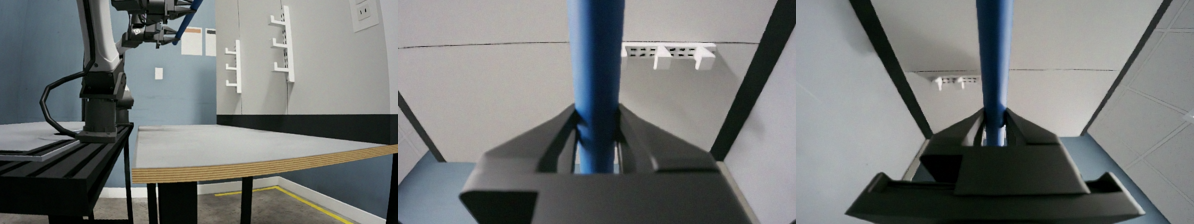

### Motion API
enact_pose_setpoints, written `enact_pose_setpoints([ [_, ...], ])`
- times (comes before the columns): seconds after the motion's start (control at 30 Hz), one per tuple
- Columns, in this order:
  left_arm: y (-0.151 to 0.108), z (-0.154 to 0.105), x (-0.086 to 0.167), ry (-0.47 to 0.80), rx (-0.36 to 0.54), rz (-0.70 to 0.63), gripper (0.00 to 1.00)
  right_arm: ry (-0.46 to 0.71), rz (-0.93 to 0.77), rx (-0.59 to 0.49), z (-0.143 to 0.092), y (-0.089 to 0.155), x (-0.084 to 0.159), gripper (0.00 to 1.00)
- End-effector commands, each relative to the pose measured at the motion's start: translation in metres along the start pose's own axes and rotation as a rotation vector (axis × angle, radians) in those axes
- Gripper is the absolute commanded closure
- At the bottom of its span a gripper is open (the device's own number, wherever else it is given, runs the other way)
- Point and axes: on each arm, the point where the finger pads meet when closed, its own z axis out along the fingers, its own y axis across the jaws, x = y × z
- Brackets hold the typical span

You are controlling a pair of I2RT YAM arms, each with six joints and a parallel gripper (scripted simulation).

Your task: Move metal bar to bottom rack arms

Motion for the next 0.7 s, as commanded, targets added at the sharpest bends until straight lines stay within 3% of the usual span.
enact_pose_setpoints([
  [0.0,-0.0012,0.002,0.0006,-0.005,-0.01,-0.02,1.0,-0.005,0.012,0.001,0.0017,0.0006,-0.0007,1.0],
  [0.67,-0.0082,0.0035,0.0006,-0.005,-0.01,-0.02,1.0,-0.005,0.012,0.001,0.0022,0.0076,-0.0007,1.0],
])
